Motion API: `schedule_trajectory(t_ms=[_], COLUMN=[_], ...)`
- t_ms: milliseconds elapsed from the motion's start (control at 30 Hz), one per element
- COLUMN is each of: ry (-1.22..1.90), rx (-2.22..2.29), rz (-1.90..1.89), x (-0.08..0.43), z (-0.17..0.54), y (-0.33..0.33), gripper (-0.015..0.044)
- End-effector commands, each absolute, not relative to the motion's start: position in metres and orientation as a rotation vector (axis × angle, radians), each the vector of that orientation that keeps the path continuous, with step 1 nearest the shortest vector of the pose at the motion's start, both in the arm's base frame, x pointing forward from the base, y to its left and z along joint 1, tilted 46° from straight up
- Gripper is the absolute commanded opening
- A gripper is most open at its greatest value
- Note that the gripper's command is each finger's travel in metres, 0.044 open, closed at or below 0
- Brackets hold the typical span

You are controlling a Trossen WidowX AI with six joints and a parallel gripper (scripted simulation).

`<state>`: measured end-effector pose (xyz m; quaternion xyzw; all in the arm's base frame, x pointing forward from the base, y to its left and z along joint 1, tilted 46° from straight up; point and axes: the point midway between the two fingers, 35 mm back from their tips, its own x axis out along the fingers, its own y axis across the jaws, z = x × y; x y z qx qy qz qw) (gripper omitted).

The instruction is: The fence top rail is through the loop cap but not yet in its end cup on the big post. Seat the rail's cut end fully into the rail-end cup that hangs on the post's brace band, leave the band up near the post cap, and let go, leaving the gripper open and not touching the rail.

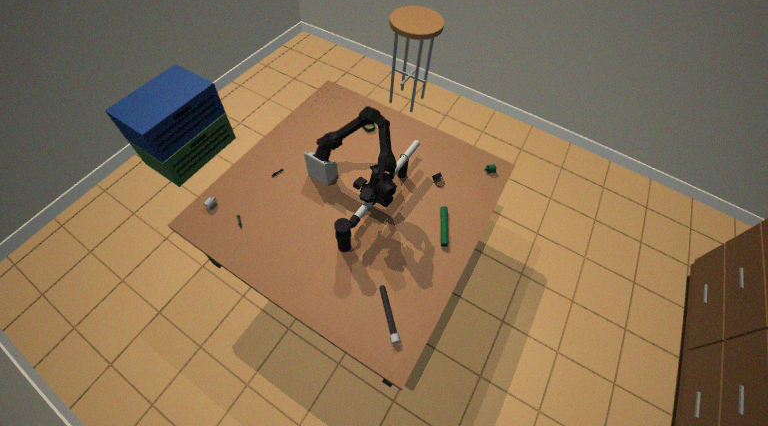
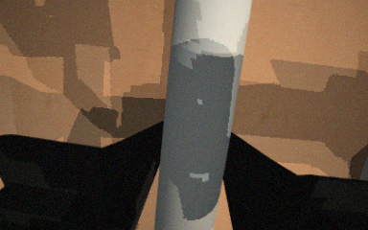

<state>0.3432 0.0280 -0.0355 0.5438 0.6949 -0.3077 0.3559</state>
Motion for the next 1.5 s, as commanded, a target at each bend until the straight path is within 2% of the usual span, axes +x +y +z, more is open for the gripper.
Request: schedule_trajectory(t_ms=[0, 1200, 1467], ry=[1.768, 1.796, 1.796], rx=[1.414, 1.405, 1.405], rz=[-0.803, -0.800, -0.800], x=[0.349, 0.347, 0.347], z=[-0.036, -0.049, -0.049], y=[0.018, 0.014, 0.014], gripper=[0.0000, 0.0000, 0.0210])
